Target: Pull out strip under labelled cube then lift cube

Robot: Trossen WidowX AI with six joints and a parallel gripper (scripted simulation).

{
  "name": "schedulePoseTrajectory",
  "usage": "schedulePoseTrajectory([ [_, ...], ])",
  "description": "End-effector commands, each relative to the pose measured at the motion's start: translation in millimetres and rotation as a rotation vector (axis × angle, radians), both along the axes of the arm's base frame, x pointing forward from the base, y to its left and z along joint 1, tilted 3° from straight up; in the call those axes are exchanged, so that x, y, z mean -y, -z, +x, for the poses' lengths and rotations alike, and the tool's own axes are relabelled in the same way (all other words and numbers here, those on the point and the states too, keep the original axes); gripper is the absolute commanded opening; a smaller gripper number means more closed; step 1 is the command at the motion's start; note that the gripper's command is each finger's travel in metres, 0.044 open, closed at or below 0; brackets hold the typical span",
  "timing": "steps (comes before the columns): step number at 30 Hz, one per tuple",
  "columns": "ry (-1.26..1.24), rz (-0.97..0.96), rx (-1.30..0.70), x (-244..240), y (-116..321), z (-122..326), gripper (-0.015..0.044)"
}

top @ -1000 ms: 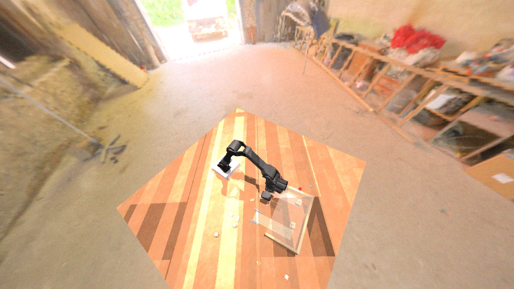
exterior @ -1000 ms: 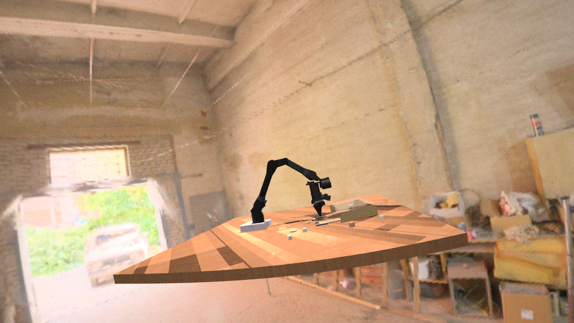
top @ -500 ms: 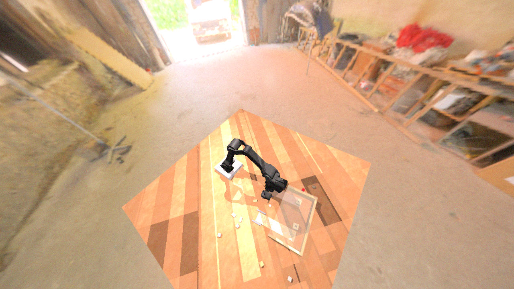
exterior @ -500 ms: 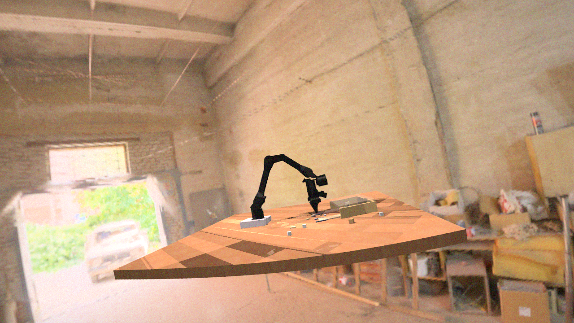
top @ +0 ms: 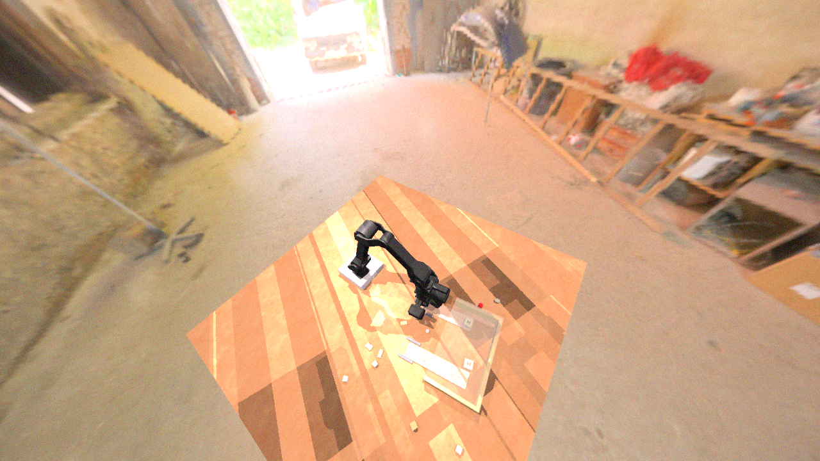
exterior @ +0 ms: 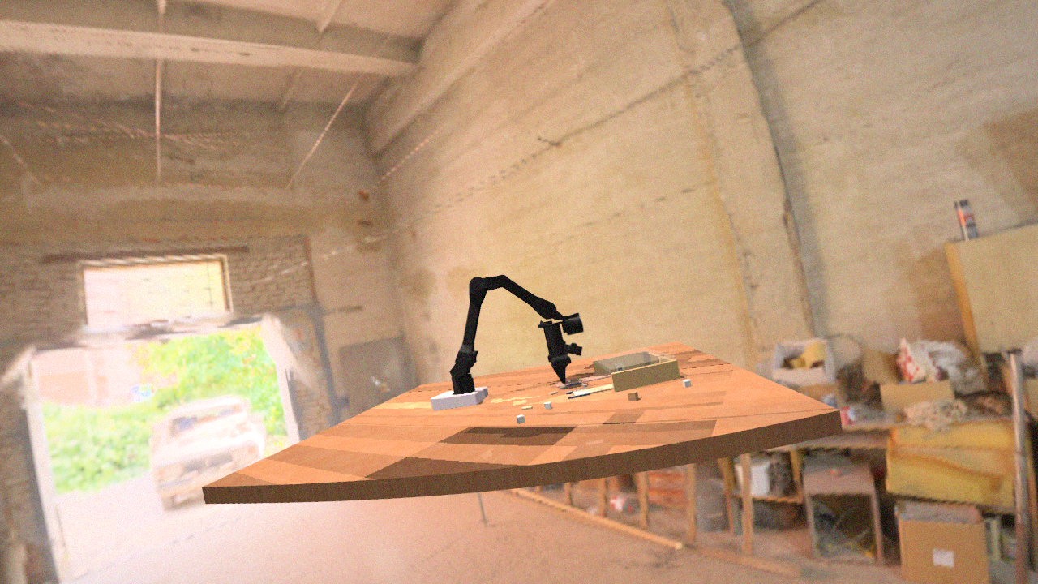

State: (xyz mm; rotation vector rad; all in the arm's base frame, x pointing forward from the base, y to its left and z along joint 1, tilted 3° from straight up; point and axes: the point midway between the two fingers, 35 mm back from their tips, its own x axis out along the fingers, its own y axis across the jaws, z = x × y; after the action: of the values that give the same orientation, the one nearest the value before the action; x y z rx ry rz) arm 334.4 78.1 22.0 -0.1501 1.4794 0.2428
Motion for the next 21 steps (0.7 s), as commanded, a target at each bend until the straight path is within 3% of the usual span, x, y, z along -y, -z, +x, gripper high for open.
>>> schedulePoseTrajectory([
  [1, -0.004, -0.007, -0.024, 3, 5, -13, 0.0],
  [21, -0.004, -0.008, -0.027, 10, 8, -41, 0.0],
])
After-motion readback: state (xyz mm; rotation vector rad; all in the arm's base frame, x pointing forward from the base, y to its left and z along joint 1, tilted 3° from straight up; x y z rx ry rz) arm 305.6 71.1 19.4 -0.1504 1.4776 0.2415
